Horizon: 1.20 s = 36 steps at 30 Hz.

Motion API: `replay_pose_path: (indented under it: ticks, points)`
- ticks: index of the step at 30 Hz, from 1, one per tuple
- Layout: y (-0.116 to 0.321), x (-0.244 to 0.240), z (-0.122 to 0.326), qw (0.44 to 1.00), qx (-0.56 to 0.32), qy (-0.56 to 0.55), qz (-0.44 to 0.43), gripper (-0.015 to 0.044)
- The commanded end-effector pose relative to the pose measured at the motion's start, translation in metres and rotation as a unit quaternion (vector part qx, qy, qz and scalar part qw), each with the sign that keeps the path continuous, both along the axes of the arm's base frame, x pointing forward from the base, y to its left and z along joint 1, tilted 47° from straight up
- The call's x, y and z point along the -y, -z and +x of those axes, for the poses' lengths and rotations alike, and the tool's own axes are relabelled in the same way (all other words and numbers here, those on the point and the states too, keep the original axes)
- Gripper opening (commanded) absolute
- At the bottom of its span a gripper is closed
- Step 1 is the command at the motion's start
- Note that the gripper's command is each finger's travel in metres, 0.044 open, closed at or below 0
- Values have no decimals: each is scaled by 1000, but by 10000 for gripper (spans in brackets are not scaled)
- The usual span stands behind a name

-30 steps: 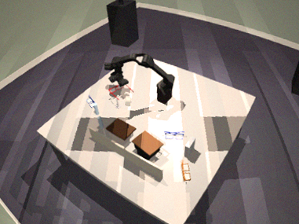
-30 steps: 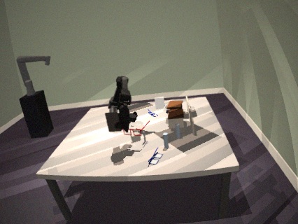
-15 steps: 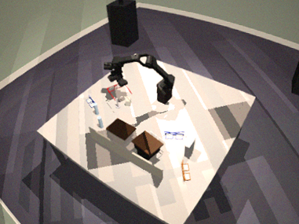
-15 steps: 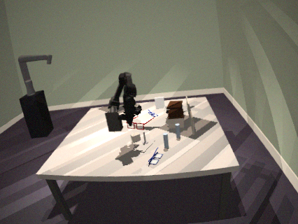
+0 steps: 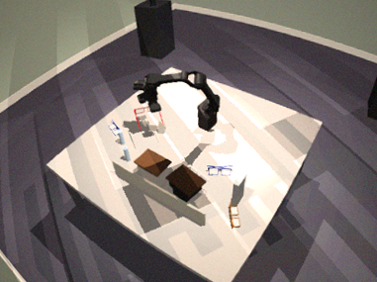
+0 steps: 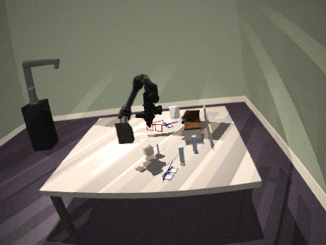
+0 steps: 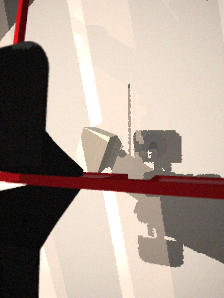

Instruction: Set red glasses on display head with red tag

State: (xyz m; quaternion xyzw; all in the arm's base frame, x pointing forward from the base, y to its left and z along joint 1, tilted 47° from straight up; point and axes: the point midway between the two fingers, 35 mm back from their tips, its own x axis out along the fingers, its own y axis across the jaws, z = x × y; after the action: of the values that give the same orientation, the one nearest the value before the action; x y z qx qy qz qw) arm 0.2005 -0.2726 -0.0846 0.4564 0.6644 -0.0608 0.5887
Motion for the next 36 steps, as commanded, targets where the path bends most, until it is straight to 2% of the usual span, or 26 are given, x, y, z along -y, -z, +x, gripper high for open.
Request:
replay_pose_path:
  ticks: [1, 19, 36]
  points:
    - [-21, -4, 9, 999, -20, 23, -15, 0]
    - [-101, -38, 45, 985, -72, 138, -73, 0]
    - [-168, -86, 61, 956, -88, 258, -109, 0]
